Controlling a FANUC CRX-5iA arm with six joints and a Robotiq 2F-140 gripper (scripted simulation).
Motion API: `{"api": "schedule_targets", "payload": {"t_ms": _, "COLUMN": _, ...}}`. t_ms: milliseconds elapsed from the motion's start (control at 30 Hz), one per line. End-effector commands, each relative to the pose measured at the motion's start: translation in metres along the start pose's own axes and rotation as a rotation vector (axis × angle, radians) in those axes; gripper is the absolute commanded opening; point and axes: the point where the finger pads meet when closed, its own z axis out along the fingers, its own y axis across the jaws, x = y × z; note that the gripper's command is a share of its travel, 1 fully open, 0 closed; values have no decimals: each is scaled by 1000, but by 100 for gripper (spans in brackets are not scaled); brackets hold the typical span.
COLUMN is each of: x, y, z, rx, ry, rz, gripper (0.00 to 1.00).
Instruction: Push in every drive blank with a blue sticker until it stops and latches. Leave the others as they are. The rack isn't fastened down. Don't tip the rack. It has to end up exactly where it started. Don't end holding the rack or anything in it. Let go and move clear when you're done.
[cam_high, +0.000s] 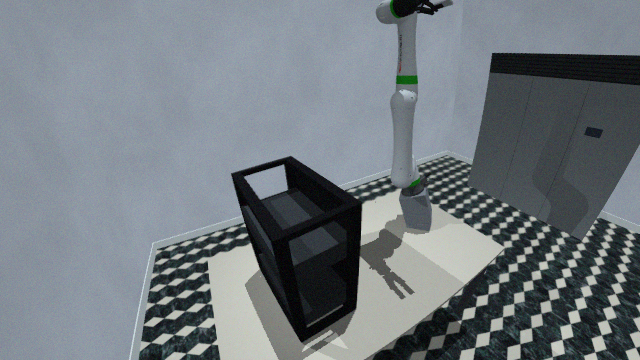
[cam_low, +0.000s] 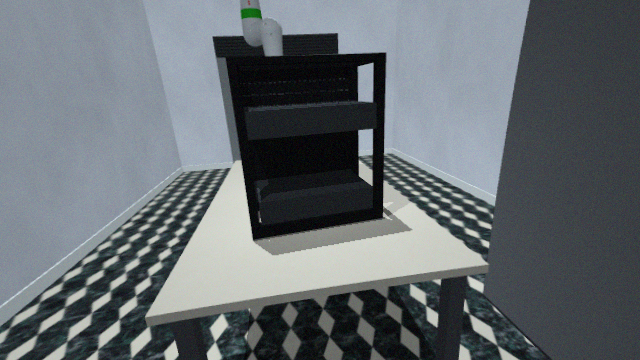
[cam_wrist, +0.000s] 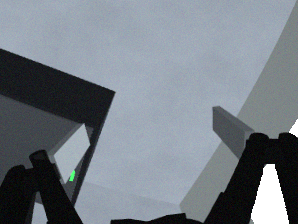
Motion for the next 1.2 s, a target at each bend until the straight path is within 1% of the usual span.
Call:
{"api": "schedule_targets", "payload": {"t_ms": 0, "x": 0, "y": 0, "z": 0, "rx": 0, "ry": 0, "rz": 0, "gripper": 100}}
{"api": "schedule_targets", "payload": {"t_ms": 567, "x": 3, "y": -4, "z": 7, "rx": 10, "ry": 10, "rz": -20, "gripper": 100}}
{"api": "schedule_targets", "payload": {"t_ms": 767, "x": 6, "y": -11, "z": 16, "rx": 23, "ry": 23, "rz": -45, "gripper": 100}}
{"api": "schedule_targets", "payload": {"t_ms": 1033, "x": 13, "y": -26, "z": 36, "rx": 51, "ry": 53, "rz": -95, "gripper": 100}}
{"api": "schedule_targets", "payload": {"t_ms": 1100, "x": 13, "y": -26, "z": 36, "rx": 51, "ry": 53, "rz": -95, "gripper": 100}}
{"api": "schedule_targets", "payload": {"t_ms": 1167, "x": 15, "y": -32, "z": 42, "rx": 60, "ry": 63, "rz": -110, "gripper": 100}}
